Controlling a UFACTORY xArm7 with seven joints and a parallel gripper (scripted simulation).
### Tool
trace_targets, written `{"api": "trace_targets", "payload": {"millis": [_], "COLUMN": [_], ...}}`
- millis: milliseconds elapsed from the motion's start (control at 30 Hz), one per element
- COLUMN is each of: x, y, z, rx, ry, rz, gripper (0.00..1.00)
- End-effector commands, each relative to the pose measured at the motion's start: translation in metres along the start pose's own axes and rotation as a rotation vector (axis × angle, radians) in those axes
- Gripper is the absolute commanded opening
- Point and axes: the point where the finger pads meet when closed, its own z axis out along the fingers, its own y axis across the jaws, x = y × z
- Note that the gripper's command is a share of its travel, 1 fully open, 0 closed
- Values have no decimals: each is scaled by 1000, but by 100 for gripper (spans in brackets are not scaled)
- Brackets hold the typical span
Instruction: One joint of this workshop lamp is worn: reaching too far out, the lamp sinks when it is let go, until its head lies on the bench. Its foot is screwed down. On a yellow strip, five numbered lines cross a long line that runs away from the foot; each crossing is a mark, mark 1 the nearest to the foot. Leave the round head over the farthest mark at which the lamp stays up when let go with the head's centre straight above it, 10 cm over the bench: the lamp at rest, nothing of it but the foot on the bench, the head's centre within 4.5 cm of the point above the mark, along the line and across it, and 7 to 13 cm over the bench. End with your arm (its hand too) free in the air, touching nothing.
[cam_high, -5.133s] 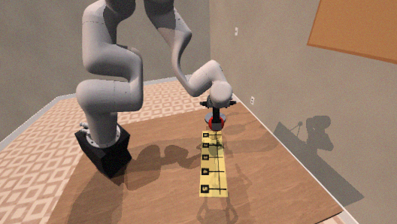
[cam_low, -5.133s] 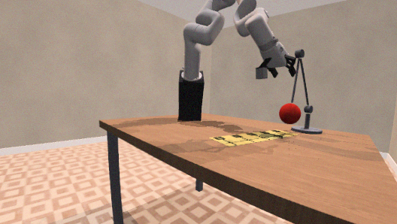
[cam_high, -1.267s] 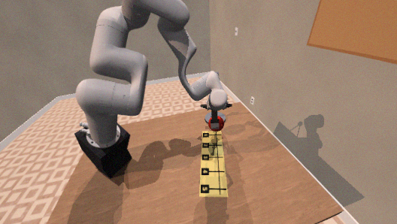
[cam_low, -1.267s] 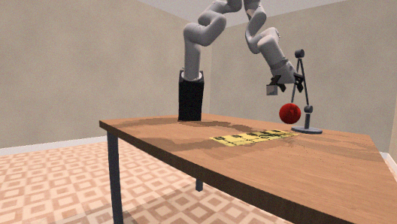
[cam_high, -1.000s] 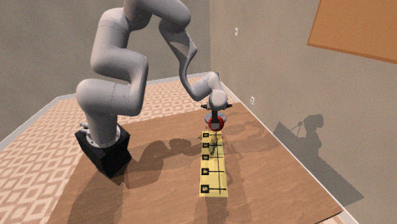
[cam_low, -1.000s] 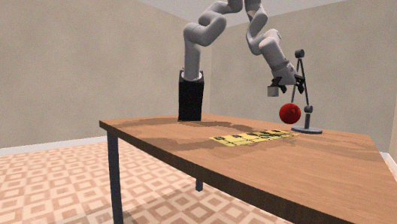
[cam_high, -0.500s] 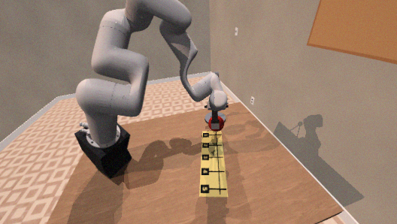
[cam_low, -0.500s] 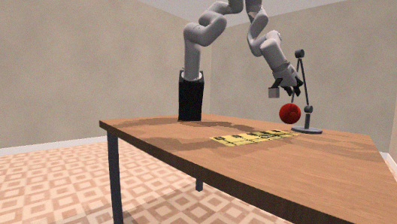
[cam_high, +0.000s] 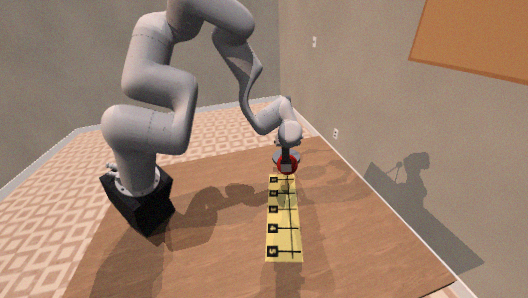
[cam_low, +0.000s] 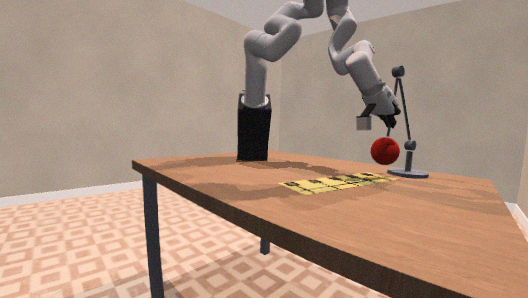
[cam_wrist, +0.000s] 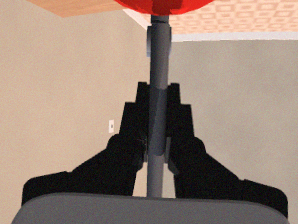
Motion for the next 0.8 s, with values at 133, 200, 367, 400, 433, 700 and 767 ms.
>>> {"api": "trace_targets", "payload": {"millis": [133,200,367,400,433,700,767], "x": [-2,-2,0,2,4,17,21], "y": [-1,-1,-1,-1,-1,-1,-1], "z": [0,0,-2,-3,-5,-17,-20], "rx": [2,1,2,2,2,3,3], "ry": [-2,-2,-2,-2,-2,-3,-3], "rz": [-2,-2,-2,-2,-2,-1,-1], "gripper": [0,0,0,0,0,0,0]}}
